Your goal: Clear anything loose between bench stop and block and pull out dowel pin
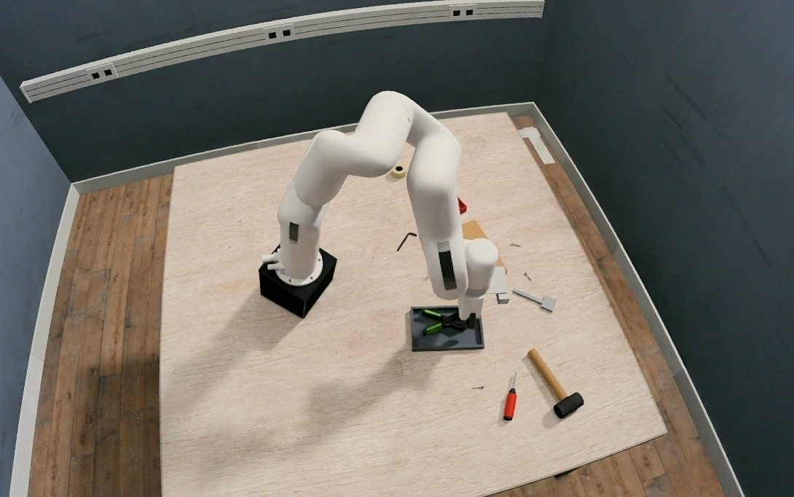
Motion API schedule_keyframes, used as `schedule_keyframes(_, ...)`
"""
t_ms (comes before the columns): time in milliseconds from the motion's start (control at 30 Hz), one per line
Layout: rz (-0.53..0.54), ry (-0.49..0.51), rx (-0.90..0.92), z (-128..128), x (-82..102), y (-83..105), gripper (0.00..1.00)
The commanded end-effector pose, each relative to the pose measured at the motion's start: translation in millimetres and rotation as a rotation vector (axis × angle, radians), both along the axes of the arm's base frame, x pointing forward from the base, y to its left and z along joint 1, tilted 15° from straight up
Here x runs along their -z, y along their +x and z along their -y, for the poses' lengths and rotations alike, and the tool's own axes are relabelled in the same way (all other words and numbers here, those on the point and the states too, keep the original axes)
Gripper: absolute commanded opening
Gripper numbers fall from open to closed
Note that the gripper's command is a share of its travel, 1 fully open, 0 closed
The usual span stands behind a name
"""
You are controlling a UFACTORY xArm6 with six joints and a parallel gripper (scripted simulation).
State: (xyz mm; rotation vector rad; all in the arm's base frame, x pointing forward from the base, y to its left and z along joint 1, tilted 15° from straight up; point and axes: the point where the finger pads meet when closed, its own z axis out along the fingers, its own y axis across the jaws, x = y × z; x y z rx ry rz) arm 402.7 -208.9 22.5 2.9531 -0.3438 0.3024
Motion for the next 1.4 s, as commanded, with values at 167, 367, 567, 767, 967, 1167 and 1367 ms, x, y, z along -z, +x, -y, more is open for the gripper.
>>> schedule_keyframes(167,0.003,-0.001,0.000,1.6,5.4,2.3,0.55)
schedule_keyframes(367,0.003,-0.001,0.000,2.4,9.5,3.0,0.55)
schedule_keyframes(567,0.003,-0.001,0.000,3.5,16.0,4.3,0.55)
schedule_keyframes(767,0.003,-0.001,0.000,4.6,22.0,5.4,0.55)
schedule_keyframes(967,0.003,-0.001,0.000,5.2,25.4,6.0,0.55)
schedule_keyframes(1167,0.003,-0.001,0.000,5.9,29.3,6.7,0.55)
schedule_keyframes(1367,0.003,-0.001,0.000,6.3,31.5,7.1,0.55)
